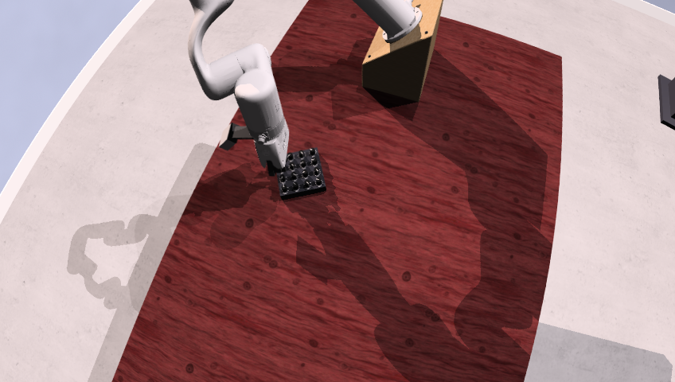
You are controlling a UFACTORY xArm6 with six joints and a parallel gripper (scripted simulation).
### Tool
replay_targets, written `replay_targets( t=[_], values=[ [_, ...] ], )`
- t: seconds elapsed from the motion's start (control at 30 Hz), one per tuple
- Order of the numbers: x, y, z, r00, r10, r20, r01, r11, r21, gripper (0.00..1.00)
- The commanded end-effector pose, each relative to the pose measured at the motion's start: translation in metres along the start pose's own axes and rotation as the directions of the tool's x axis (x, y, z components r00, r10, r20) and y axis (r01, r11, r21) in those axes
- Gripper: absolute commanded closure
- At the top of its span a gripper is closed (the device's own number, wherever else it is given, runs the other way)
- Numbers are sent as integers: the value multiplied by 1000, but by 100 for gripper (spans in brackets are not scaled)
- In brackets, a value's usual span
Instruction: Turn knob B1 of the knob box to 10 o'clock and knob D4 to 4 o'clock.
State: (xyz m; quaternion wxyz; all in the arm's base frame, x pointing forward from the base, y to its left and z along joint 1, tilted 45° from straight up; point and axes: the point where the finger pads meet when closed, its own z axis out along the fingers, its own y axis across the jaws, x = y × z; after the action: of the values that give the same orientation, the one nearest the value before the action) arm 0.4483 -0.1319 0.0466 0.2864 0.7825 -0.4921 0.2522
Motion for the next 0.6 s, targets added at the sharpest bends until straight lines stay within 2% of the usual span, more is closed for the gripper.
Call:
replay_targets(
  t=[0.0, 0.57],
  values=[
    [1, -1, -1, 1000, 1, -1, -1, 1000, 3, 81],
    [1, -1, 7, 1000, 1, -1, -1, 1000, 3, 81]
  ],
)
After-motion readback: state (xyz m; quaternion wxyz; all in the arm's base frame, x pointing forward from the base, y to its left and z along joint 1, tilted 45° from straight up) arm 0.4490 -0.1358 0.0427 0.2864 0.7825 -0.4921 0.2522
